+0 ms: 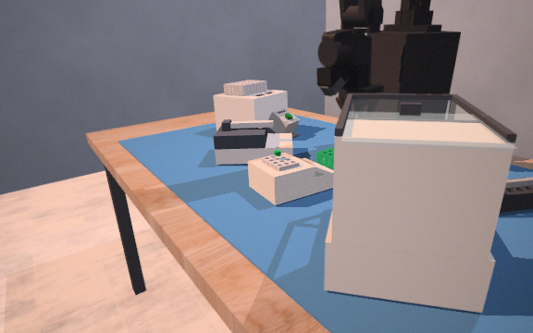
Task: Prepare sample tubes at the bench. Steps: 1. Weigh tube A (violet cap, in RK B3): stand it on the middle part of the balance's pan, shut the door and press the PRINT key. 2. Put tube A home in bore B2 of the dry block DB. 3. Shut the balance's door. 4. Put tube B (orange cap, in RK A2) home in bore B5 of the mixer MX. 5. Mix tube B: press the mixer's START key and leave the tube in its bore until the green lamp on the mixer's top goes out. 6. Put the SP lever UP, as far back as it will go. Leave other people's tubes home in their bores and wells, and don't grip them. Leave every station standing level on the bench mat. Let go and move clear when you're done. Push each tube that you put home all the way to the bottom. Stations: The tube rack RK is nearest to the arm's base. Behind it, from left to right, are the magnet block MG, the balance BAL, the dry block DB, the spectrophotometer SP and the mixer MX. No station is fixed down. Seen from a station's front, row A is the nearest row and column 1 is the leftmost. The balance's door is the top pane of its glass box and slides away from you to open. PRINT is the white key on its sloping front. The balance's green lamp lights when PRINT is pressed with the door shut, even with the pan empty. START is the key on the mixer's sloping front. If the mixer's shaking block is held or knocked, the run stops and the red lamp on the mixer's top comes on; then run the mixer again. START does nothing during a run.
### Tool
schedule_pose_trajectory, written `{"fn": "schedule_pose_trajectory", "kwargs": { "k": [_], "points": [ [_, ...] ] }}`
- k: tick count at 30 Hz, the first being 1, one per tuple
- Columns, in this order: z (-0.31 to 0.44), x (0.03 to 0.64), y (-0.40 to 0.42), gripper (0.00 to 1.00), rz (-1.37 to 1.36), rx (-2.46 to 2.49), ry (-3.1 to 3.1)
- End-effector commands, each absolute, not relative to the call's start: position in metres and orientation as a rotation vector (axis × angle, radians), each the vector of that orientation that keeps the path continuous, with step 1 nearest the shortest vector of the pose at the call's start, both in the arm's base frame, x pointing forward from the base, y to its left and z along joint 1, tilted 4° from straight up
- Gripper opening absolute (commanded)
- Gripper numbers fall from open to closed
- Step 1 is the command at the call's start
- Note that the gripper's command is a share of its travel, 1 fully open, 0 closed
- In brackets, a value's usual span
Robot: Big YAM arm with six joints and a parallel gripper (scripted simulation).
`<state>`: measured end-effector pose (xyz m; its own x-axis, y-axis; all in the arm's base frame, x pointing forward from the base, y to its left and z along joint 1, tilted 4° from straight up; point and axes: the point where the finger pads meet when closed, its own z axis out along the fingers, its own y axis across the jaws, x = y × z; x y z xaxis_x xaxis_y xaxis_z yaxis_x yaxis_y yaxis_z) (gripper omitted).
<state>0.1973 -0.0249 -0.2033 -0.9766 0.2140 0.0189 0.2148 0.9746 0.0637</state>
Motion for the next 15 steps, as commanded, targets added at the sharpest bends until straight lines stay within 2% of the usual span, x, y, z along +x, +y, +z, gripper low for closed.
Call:
{"fn": "schedule_pose_trajectory", "kwargs": {
  "k": [1,15],
  "points": [
    [-0.199,0.224,-0.031,0.36,-0.093,-0.302,-3.19],
    [-0.197,0.213,-0.023,0.36,-0.097,-0.311,-3.155]
  ]
}}
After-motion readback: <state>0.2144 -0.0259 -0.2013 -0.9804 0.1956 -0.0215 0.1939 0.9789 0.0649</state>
